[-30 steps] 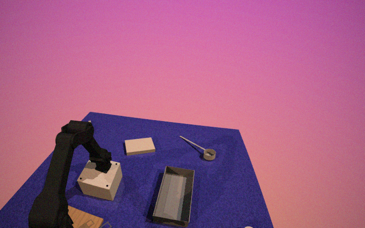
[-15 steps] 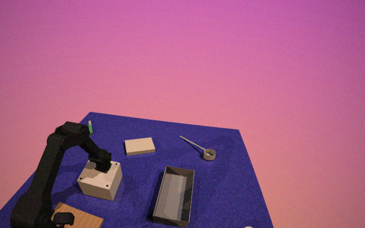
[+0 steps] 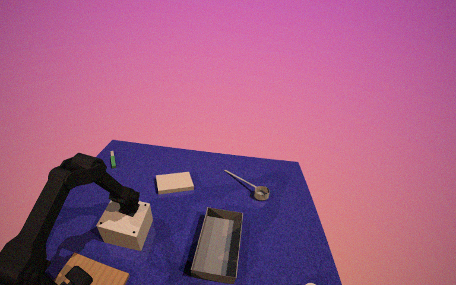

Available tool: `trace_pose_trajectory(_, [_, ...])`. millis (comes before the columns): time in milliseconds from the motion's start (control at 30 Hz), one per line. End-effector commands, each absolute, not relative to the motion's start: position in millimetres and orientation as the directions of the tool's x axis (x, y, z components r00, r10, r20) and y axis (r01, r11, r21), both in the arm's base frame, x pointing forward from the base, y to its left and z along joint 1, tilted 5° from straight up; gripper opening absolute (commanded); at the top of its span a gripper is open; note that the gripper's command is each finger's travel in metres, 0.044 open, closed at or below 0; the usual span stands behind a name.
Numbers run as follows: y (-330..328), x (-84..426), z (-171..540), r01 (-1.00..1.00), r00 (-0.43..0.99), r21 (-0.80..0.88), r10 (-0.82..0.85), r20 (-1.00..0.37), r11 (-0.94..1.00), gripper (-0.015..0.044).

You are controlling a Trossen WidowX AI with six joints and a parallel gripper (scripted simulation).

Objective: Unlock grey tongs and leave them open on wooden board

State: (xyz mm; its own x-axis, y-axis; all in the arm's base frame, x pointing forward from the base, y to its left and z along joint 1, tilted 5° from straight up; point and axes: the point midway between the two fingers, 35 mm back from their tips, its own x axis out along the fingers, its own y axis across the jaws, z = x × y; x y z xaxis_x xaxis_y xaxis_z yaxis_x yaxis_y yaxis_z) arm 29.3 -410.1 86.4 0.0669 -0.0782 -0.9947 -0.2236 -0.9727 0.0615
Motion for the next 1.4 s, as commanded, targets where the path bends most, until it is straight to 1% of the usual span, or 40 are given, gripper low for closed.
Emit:
trace_pose_trajectory(0, [-413.1, 17.7, 84.6, -0.392, 0.071, 0.040, -0.074, -0.995, -0.919, -0.0150])
trace_pose_trajectory(233, [-416.6, -2.1, 83.7, -0.640, 0.070, 0.013, -0.075, -0.995, -0.768, -0.0150])
trace_pose_trajectory(500, [-419.3, -24.5, 82.7, -0.852, 0.069, -0.018, -0.077, -0.995, -0.523, -0.0150])
trace_pose_trajectory(567, [-419.4, -26.4, 82.6, -0.866, 0.069, -0.021, -0.077, -0.995, -0.499, -0.0150])
trace_pose_trajectory(933, [-420.1, -26.9, 82.8, -0.869, 0.080, -0.024, -0.094, -0.992, -0.494, -0.0150])
trace_pose_trajectory(1367, [-425.4, -33.5, 89.8, -0.889, 0.210, -0.053, -0.301, -0.930, -0.455, -0.0150])
